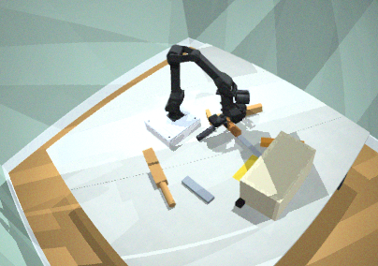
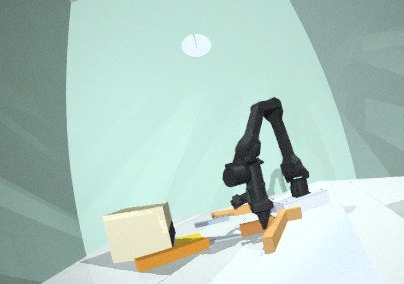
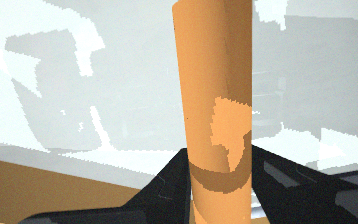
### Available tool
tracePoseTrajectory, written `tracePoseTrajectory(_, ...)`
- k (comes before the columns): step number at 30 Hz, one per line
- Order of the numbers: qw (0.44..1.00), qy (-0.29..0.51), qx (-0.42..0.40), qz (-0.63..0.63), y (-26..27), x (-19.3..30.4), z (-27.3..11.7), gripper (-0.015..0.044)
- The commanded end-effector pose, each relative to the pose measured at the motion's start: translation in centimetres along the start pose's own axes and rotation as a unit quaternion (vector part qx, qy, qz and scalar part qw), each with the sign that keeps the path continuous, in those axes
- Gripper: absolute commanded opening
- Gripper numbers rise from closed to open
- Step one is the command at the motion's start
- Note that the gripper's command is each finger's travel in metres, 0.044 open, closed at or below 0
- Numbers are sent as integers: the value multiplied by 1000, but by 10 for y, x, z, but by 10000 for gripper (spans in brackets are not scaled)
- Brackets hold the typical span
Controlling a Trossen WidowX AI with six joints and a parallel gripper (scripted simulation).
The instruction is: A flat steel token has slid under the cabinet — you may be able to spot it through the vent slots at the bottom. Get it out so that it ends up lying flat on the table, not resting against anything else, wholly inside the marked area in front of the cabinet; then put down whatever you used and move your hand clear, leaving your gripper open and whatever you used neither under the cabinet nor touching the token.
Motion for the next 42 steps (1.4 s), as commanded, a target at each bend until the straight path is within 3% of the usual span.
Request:
tracePoseTrajectory(1, 1000, 0, -1, -2, 1, -5, 0, 0)
tracePoseTrajectory(42, 1000, 0, 0, -6, 0, -62, -1, 0)
Point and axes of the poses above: the point midway between the two fingers, 35 mm back from their tips, its own z axis out along the fingers, its own y axis across the jaws, x = y × z, the point moved 1 cm from there along -z, back along the fingers, and after that the axes turned 2 degrees about -z, right-handed, at the moved point
